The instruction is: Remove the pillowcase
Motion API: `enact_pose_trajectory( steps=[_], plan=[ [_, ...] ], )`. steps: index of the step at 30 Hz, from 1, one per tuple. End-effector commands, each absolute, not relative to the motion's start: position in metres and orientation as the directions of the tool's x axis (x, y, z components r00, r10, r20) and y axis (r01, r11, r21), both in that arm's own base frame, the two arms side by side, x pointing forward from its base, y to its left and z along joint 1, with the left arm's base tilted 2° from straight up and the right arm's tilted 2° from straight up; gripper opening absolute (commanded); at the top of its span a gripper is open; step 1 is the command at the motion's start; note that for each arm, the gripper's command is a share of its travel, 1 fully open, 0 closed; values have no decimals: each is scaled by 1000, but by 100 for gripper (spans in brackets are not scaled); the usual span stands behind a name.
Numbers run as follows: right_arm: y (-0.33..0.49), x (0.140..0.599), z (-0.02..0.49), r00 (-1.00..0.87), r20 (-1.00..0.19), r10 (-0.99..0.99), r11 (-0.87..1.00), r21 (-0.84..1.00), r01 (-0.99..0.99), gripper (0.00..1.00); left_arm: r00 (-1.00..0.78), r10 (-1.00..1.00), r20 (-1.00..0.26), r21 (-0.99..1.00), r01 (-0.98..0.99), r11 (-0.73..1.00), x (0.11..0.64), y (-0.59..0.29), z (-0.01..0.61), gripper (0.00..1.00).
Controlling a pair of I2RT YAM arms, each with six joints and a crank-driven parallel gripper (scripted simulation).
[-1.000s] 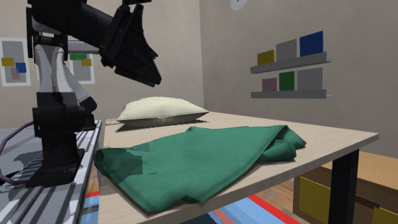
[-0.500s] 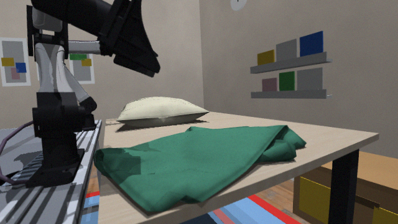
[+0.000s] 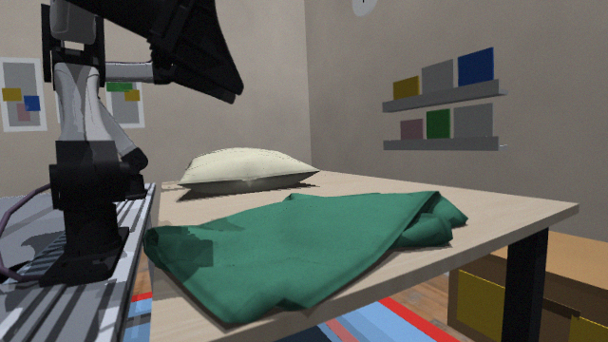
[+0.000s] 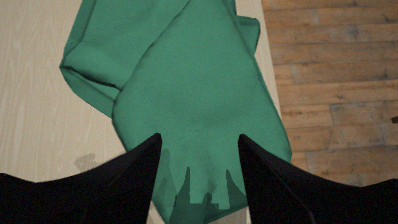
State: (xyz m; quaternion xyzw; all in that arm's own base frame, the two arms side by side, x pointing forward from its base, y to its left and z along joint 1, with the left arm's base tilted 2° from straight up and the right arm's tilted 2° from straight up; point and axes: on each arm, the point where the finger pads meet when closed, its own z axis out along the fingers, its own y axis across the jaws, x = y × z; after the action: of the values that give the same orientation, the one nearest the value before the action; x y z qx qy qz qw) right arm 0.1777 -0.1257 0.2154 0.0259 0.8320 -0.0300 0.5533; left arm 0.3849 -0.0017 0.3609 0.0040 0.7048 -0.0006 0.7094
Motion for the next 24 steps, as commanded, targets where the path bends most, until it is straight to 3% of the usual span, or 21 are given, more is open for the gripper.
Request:
enact_pose_trajectory(
  steps=[1,12,18,22,23,24],
  plan=[
    [-123,176,223,-387,-922,16,997,-15,75,63,64,-6,-998,-5,23,1000,389,-7,385,63],
    [-124,175,230,-392,-920,17,997,-15,79,63,64,-6,-998,-5,23,1000,389,-7,385,63],
    [-128,200,254,-386,-917,-100,990,-129,50,63,59,-8,-998,-7,13,1000,388,-4,384,63],
    [-127,212,240,-411,-909,-75,994,-99,38,63,45,-5,-999,-4,6,1000,385,-2,382,63],
    [-126,220,262,-381,-916,-124,989,-147,32,63,47,-6,-999,-6,5,1000,385,-1,382,63],
    [-118,211,232,-430,-901,-60,997,-71,10,63,59,-5,-998,-5,2,1000,384,0,385,63]
  ],
)
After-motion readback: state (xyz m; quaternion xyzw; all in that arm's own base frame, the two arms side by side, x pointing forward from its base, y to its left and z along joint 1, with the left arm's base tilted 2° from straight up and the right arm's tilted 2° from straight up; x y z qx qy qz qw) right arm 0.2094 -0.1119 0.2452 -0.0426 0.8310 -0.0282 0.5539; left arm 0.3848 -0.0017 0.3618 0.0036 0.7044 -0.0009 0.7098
